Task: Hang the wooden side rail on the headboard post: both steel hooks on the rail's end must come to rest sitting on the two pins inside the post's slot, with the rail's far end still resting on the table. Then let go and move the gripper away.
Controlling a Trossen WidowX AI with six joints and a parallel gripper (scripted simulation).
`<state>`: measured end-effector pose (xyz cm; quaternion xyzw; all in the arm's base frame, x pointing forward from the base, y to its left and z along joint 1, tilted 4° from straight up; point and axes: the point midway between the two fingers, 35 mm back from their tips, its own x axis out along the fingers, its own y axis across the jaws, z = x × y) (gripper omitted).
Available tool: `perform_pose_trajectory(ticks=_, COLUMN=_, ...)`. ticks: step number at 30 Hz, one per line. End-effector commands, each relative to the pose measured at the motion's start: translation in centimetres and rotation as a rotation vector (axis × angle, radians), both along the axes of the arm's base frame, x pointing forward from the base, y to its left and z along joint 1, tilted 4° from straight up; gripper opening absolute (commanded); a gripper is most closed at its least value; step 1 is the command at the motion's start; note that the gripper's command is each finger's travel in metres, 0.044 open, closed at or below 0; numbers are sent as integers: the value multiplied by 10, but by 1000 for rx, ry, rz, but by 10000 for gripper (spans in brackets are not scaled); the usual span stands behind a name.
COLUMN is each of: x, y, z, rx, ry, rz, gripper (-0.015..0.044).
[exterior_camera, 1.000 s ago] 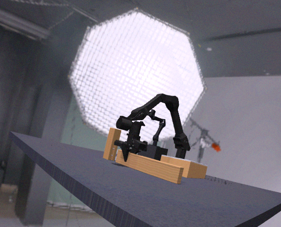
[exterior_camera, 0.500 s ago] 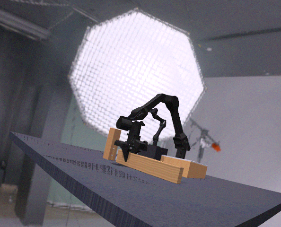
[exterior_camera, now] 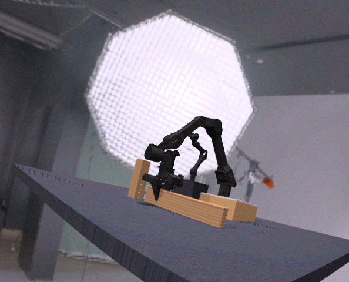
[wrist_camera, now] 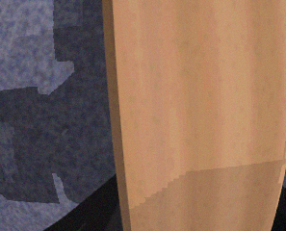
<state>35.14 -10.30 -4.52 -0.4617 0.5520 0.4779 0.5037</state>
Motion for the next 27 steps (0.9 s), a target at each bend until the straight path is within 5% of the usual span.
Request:
perform_pose_trajectory(ticks=1, x=5, y=0, z=8, rx=-2, ry=-22, rz=1, gripper=0)
perform_pose_trajectory(ticks=27, x=5, y=0, z=12, rx=-2, ry=-22, rz=1, gripper=0)
